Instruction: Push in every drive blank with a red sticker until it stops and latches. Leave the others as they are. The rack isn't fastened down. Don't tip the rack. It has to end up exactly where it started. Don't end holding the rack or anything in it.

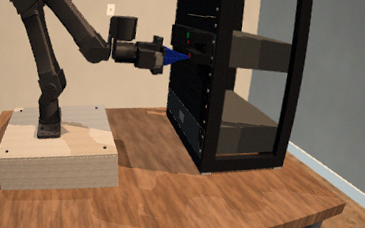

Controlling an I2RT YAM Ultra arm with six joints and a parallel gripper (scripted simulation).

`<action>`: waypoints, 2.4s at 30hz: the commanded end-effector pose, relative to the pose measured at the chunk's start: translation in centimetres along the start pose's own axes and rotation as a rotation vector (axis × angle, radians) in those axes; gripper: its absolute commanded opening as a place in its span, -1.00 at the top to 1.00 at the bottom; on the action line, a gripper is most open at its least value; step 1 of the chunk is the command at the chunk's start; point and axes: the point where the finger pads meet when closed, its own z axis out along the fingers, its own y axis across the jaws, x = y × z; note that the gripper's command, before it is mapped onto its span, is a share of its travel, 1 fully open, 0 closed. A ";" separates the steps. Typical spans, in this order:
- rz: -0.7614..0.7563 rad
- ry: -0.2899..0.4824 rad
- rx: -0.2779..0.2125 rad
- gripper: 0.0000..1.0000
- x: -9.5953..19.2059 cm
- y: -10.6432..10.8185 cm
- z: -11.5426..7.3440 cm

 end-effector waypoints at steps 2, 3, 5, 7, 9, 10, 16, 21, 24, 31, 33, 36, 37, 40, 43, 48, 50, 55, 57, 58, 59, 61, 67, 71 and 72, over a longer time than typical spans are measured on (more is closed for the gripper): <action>-0.016 0.001 -0.025 1.00 0.1 1.6 1.2; -0.016 0.001 -0.026 1.00 0.1 1.6 1.3; -0.017 -0.001 -0.035 1.00 0.1 1.9 1.3; -0.017 -0.001 -0.035 1.00 0.0 1.9 1.3; -0.017 -0.001 -0.035 1.00 0.0 1.9 1.3; -0.017 -0.001 -0.035 1.00 0.0 1.9 1.3; -0.017 -0.001 -0.035 1.00 0.0 1.9 1.3; -0.017 -0.001 -0.035 1.00 0.0 1.9 1.3; -0.017 -0.001 -0.035 1.00 0.0 1.9 1.3; -0.017 0.000 -0.035 1.00 0.1 2.4 2.2; -0.018 -0.001 -0.046 1.00 0.0 2.7 2.3; -0.018 -0.003 -0.046 1.00 -0.1 2.7 2.3; -0.018 -0.003 -0.048 1.00 -0.1 2.8 2.3; -0.018 -0.003 -0.048 1.00 -0.1 2.8 2.3; -0.018 -0.003 -0.048 1.00 -0.1 2.8 2.3; -0.018 -0.003 -0.048 1.00 -0.1 2.8 2.3; -0.018 -0.003 -0.048 1.00 -0.1 2.8 2.3; -0.018 -0.003 -0.048 1.00 -0.1 2.8 2.3; -0.018 -0.003 -0.046 1.00 -0.1 2.7 2.3; -0.017 -0.002 -0.043 1.00 -0.1 2.7 2.4; -0.016 -0.001 -0.026 1.00 0.0 2.4 2.5; -0.016 0.000 -0.032 1.00 0.0 2.8 2.7; -0.018 -0.003 -0.046 1.00 -0.1 3.2 2.7; -0.018 -0.003 -0.046 1.00 -0.1 3.2 2.7; -0.018 -0.003 -0.046 1.00 -0.1 3.2 2.7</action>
